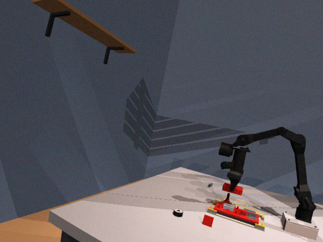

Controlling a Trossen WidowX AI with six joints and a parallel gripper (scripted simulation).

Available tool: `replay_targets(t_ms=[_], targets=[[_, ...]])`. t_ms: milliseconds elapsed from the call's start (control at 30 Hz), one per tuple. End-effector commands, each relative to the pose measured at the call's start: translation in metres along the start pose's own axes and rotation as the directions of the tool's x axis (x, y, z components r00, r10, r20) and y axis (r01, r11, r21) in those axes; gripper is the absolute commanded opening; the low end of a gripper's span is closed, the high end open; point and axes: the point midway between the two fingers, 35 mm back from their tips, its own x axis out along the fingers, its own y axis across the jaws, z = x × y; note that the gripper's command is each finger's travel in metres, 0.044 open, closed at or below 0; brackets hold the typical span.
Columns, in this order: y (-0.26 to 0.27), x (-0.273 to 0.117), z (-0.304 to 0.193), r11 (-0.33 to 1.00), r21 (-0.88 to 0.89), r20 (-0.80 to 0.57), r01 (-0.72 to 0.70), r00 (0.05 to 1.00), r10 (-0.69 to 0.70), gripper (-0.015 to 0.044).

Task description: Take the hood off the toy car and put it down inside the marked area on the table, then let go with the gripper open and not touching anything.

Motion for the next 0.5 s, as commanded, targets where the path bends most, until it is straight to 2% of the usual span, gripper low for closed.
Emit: replay_targets(t_ms=[0,467], targets=[[-0.013,-0.001,-0.001,1.000,-0.003,0.003,-0.005,1.000,0.005,0.0000],[-0.061,0.000,-0.010,1.000,0.007,0.005,0.009,1.000,-0.010,0.0000]])
